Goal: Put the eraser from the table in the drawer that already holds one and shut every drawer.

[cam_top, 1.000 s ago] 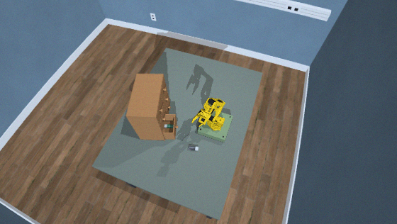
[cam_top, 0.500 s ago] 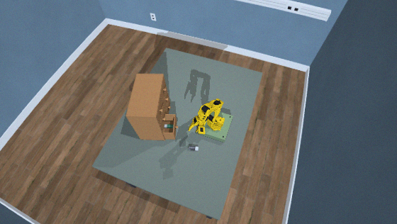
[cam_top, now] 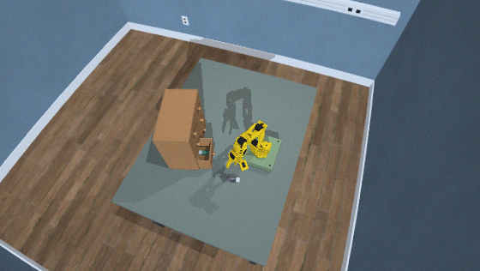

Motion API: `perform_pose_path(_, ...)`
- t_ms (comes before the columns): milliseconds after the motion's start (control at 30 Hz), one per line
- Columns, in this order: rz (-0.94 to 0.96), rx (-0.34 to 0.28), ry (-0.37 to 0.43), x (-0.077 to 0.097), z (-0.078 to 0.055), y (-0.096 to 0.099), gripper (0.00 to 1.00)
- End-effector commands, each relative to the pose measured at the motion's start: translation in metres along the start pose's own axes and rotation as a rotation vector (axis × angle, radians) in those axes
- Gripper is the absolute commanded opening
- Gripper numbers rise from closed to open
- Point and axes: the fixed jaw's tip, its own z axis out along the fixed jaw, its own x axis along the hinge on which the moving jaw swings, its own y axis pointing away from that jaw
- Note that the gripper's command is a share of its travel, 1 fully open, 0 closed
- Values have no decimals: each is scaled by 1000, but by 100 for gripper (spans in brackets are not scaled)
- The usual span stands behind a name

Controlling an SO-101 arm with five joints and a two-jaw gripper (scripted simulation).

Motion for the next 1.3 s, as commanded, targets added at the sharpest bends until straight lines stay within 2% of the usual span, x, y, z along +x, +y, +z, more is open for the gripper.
perform_pose_path(0, -99, -37, 3, -1, 9, -2, 27)
perform_pose_path(33, -99, -37, 3, -1, 9, -2, 27)
perform_pose_path(533, -554, -271, -8, 6, 60, 14, 27)
perform_pose_path(600, -554, -271, -8, 6, 60, 14, 27)
perform_pose_path(967, -874, -441, -84, 14, 95, 34, 27)
perform_pose_path(1267, -874, -441, -84, 14, 95, 34, 27)
